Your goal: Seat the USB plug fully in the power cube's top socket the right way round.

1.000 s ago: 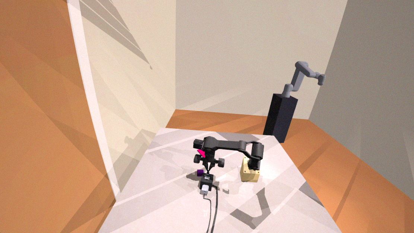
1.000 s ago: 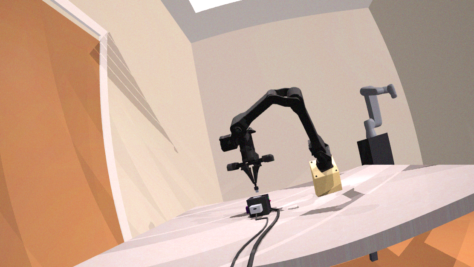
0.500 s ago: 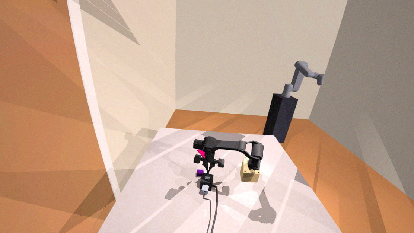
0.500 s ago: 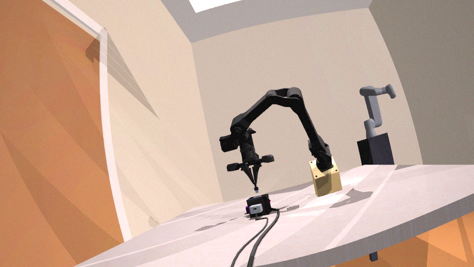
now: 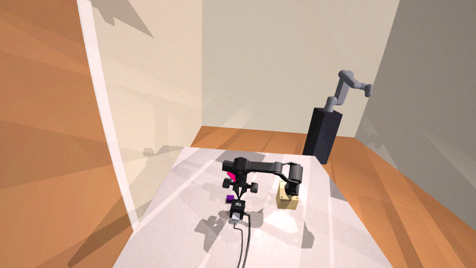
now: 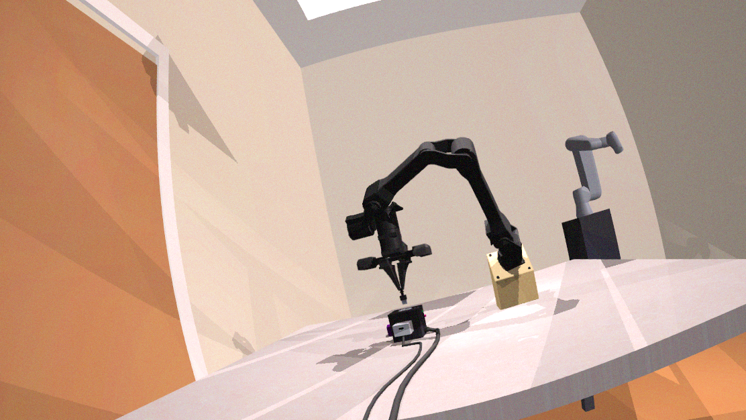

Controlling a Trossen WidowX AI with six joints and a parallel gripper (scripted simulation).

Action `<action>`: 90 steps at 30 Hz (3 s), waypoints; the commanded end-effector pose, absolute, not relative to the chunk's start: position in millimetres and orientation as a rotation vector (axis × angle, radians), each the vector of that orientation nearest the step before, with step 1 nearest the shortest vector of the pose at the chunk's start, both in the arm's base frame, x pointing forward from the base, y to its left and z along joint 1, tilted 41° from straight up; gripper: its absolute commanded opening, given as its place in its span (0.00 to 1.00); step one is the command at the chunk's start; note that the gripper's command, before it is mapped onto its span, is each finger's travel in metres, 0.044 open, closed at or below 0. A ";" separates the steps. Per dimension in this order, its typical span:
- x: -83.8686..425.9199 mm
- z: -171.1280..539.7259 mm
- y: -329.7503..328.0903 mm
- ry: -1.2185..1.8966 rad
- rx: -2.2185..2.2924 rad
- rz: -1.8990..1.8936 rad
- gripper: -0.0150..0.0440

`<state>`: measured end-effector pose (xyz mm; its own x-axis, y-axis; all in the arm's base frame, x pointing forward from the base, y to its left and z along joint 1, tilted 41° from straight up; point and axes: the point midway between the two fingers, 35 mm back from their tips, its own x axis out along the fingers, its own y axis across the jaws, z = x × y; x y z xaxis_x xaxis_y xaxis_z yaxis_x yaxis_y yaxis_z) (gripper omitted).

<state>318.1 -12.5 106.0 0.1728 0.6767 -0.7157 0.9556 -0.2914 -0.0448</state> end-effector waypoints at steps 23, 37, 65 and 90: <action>319.8 104.0 -9.0 1.555 2.062 -0.879 0.25; 320.5 103.3 -7.4 1.561 2.072 -0.867 0.25; 321.3 101.2 -4.8 1.566 2.079 -0.859 0.25; 321.8 99.0 -2.9 1.566 2.079 -0.859 0.25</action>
<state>321.4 -3.5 99.8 0.1841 0.7076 -0.6822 0.9559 -0.2904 -0.0432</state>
